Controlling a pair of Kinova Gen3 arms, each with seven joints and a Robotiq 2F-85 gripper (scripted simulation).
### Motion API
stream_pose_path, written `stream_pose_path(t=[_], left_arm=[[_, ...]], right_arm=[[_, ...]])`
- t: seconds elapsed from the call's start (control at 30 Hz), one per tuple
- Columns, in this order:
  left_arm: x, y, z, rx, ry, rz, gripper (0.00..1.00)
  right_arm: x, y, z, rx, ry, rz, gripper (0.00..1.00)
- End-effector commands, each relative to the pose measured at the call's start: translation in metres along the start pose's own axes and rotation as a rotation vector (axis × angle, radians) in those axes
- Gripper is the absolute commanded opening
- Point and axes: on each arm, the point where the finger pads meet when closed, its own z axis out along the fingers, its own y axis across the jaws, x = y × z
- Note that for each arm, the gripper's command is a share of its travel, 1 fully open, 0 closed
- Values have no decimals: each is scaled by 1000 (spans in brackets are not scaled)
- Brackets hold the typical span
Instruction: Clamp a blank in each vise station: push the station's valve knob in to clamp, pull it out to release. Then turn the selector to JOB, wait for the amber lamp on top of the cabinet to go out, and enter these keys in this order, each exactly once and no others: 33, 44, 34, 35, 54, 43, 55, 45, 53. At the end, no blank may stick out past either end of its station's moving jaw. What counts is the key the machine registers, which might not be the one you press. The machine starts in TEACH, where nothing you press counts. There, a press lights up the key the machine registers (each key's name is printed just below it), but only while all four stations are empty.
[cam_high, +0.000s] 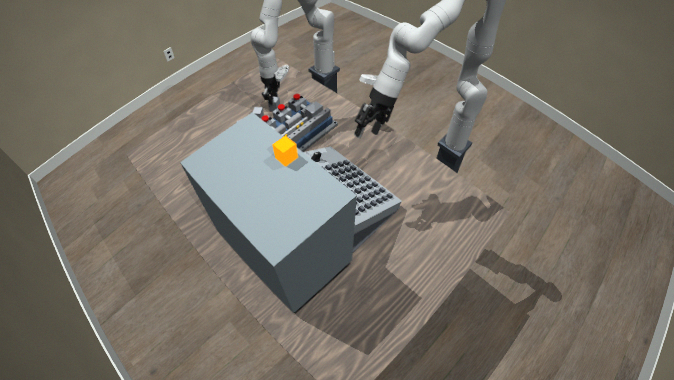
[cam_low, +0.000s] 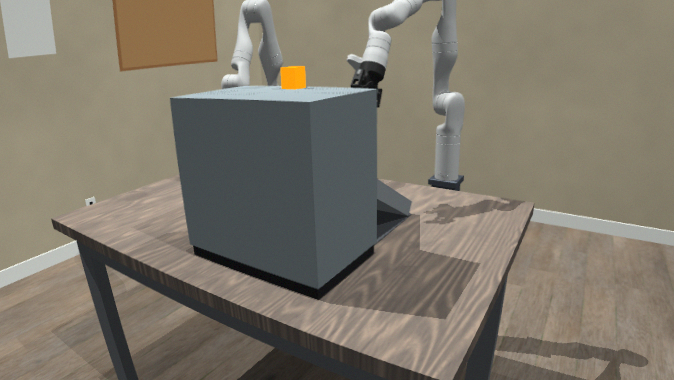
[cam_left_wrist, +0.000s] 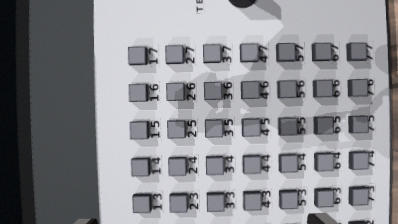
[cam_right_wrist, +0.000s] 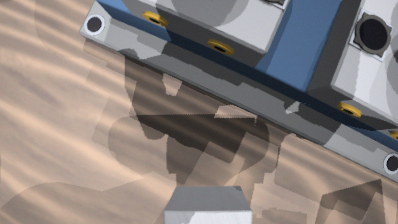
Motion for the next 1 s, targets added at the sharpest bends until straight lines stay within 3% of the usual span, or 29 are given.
stream_pose_path(t=[0.0,0.37,0.5,0.7,0.77,0.97], left_arm=[[0,-1,-1,2,1,0,1000],[0,-1,-1,2,1,0,1000],[0,-1,-1,2,1,0,1000],[0,-1,-1,2,1,0,1000],[0,-1,-1,2,1,0,1000],[0,-1,-1,2,1,0,1000]], right_arm=[[0,0,-1,-1,0,0,99],[0,0,-1,-1,0,0,99],[0,0,-10,-1,0,0,99],[0,0,-42,-1,0,0,99],[0,0,-42,-1,0,0,99],[0,0,-91,-1,0,0,99]])
